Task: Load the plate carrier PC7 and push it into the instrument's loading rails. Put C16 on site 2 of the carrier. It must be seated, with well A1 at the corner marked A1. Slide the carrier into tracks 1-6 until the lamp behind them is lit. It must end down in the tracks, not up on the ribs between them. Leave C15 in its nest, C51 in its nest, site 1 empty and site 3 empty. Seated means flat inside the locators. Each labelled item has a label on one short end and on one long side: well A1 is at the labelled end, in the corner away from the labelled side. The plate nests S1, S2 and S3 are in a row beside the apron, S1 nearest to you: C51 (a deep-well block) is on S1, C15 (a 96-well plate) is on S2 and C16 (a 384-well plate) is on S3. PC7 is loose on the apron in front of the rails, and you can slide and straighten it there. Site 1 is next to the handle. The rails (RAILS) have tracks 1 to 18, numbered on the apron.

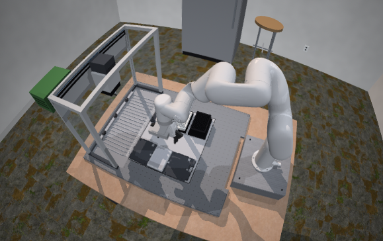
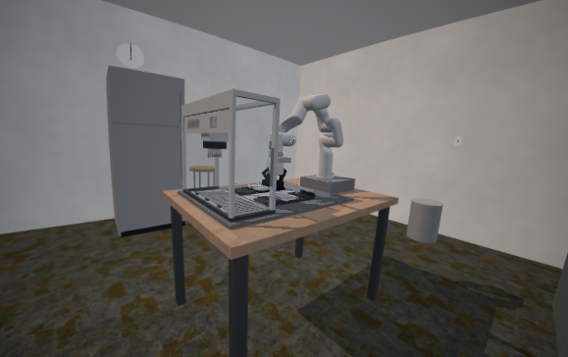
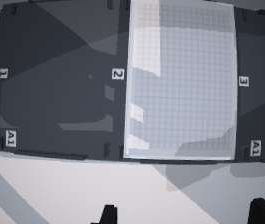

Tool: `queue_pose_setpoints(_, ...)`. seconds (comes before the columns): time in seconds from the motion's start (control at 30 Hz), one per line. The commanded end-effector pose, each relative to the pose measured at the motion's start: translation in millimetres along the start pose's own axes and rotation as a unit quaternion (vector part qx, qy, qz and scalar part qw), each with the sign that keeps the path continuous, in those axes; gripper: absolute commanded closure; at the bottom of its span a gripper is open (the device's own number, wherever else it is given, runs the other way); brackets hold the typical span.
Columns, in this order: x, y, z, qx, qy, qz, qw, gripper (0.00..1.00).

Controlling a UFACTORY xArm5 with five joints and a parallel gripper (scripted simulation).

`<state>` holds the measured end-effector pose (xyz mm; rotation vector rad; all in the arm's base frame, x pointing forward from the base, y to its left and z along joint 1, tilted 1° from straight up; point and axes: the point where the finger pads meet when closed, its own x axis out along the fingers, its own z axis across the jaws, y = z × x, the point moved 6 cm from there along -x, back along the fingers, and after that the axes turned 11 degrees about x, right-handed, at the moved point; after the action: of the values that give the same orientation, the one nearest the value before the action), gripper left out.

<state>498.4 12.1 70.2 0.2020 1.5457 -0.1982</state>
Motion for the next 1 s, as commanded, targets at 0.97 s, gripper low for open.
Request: queue_pose_setpoints(0.97,-50.6,1,1,0.000,-0.002,0.001,1.000,0.00)
